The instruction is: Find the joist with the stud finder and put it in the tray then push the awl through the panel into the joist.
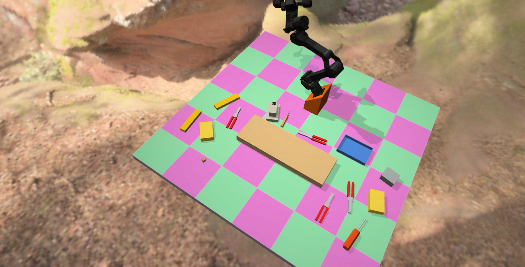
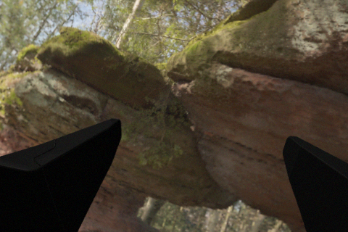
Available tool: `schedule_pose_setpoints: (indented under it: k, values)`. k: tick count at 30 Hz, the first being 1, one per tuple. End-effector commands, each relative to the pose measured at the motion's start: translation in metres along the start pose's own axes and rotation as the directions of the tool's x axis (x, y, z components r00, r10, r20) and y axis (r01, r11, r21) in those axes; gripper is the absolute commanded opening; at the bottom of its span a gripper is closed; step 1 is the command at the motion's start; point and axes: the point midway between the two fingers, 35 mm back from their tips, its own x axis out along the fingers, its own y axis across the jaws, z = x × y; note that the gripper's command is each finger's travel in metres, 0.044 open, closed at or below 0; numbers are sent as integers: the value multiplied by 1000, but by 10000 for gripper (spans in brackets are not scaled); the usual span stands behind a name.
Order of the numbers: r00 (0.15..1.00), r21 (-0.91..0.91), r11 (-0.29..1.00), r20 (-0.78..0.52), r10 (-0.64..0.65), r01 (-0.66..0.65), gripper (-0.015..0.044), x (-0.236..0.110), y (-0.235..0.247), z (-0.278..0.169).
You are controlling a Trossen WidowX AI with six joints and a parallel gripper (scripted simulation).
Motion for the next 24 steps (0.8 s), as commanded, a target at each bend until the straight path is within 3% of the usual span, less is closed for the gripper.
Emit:
schedule_pose_setpoints:
  k: [1,7,14,20,24]
  values:
    - [1000,3,1000,-3,3,-3,426,0,1,-1]
    - [979,131,983,-142,147,-129,440,5,47,-49]
    - [879,329,907,-308,365,-262,440,-8,114,-111]
    - [782,466,846,-412,467,-259,440,-27,151,-144]
    - [637,607,767,-511,577,-208,440,-61,193,-177]
